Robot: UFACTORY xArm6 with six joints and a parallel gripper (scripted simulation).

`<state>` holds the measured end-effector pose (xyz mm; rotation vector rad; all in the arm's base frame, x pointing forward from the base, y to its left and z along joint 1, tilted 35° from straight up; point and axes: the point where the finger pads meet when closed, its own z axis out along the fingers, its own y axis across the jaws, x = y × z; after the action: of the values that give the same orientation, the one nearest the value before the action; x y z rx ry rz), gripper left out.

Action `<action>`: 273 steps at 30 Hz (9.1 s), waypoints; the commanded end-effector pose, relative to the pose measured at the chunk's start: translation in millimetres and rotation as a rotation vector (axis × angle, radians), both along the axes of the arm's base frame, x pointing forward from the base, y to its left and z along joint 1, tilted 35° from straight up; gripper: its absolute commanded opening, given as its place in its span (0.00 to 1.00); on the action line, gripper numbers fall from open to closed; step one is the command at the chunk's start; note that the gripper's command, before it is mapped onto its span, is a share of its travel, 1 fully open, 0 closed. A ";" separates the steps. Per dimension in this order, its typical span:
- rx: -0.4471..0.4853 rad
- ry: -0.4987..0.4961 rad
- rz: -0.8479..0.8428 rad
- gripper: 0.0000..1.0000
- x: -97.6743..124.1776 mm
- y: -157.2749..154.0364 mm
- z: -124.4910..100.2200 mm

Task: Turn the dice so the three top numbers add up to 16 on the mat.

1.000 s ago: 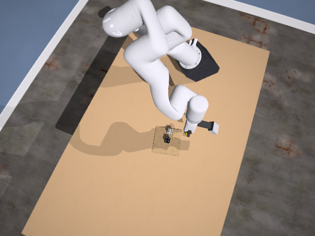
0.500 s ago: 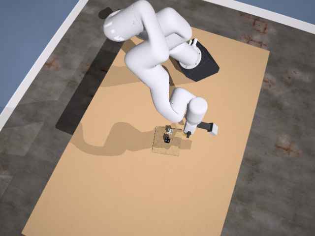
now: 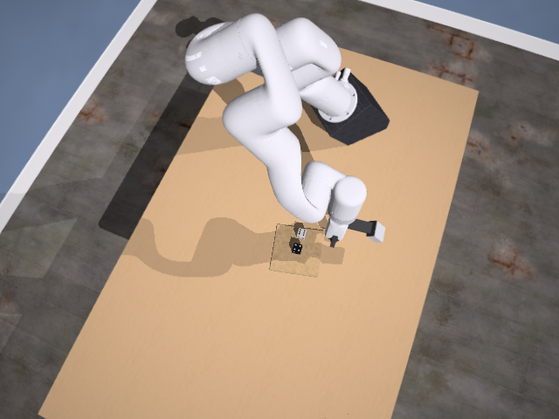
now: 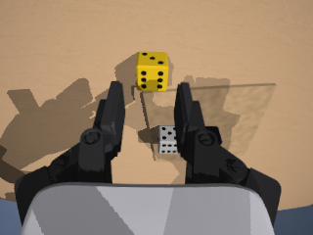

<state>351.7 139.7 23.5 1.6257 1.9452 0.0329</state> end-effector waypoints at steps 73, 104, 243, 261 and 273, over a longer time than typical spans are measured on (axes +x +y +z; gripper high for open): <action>0.002 -0.002 0.001 0.42 7.9 -3.1 -10.2; 0.002 -0.002 0.001 0.42 7.9 -3.1 -10.2; 0.002 -0.002 0.001 0.21 -24.4 21.4 48.0; -0.116 0.093 0.217 0.21 -5.2 16.7 61.1; -0.291 0.230 0.539 0.21 22.9 6.6 81.7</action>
<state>369.6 147.0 101.2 0.9957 2.3251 -0.1905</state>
